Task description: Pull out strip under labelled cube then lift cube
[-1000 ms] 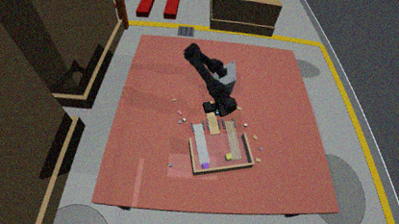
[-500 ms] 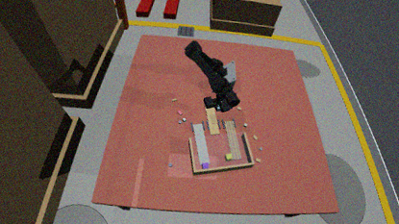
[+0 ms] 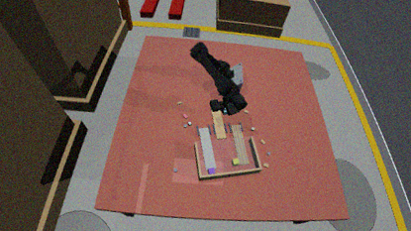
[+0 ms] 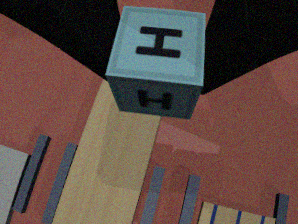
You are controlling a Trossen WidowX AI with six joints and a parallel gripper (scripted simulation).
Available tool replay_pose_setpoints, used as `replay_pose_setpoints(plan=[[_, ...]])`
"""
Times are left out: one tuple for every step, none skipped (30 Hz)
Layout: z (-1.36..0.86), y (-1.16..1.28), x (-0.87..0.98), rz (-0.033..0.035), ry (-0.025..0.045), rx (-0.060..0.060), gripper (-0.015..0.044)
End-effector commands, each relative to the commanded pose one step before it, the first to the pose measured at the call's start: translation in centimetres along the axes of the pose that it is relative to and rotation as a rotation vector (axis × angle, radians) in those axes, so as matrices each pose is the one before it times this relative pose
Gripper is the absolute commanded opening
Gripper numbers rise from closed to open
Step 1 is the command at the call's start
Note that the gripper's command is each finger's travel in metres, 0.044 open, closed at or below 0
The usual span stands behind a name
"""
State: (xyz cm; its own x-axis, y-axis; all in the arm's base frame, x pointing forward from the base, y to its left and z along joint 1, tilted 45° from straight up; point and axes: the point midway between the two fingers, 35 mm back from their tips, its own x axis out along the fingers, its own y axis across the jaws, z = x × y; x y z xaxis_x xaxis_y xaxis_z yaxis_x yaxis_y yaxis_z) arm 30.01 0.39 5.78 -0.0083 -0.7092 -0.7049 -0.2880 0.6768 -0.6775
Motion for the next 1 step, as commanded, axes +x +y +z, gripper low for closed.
replay_pose_setpoints(plan=[[0.122,-0.037,-0.178,0.00544,-0.00402,0.0098,0.0]])
